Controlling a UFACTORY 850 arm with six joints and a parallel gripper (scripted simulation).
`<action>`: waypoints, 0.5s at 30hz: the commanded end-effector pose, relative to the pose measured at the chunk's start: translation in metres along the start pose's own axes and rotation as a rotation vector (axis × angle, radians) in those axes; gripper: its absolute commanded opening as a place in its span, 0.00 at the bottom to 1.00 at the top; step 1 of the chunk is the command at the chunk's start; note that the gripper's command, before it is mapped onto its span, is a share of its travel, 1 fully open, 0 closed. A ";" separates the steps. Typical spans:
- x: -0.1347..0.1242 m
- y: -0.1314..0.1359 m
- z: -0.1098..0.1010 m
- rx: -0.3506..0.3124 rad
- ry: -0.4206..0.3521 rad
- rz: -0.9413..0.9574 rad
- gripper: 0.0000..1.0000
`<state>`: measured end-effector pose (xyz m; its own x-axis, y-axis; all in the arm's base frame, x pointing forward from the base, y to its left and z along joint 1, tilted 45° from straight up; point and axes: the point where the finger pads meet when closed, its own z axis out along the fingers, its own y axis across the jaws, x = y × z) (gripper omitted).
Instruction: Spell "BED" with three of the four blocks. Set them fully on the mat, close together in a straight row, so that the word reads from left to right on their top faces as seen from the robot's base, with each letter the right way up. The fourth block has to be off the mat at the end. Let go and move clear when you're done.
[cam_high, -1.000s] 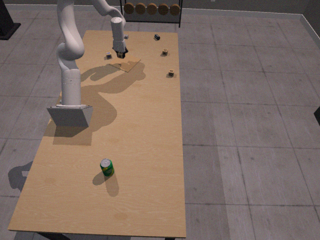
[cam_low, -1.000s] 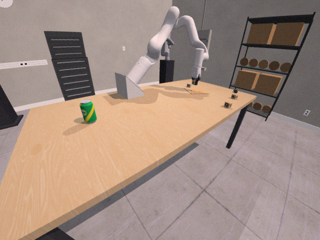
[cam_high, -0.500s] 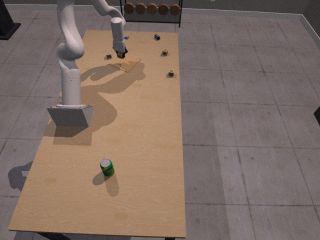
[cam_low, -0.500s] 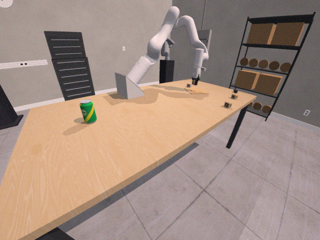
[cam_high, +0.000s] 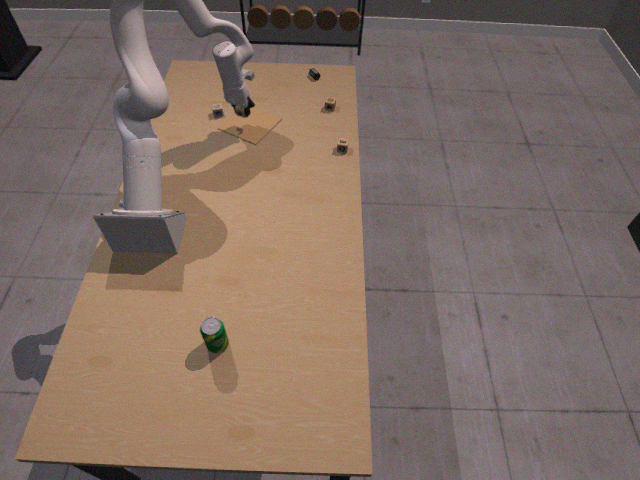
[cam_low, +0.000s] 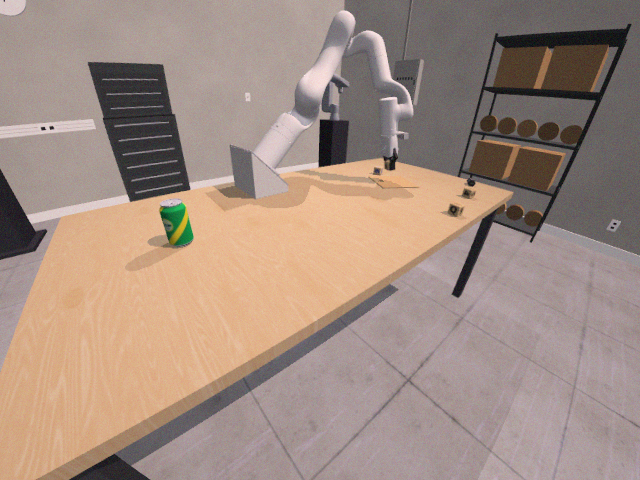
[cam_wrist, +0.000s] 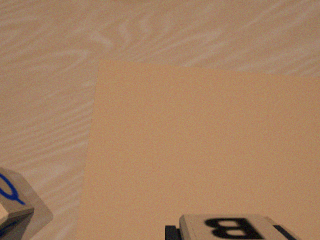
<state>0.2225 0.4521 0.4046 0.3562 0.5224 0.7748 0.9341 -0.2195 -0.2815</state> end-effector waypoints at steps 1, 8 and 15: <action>0.001 -0.002 0.000 0.014 0.139 -0.008 0.41; 0.002 -0.002 0.000 0.012 0.274 -0.008 0.41; 0.001 -0.002 0.001 0.014 0.421 -0.007 0.41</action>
<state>0.2242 0.4513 0.4065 0.3319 0.2508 0.9094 0.9357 -0.2094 -0.2838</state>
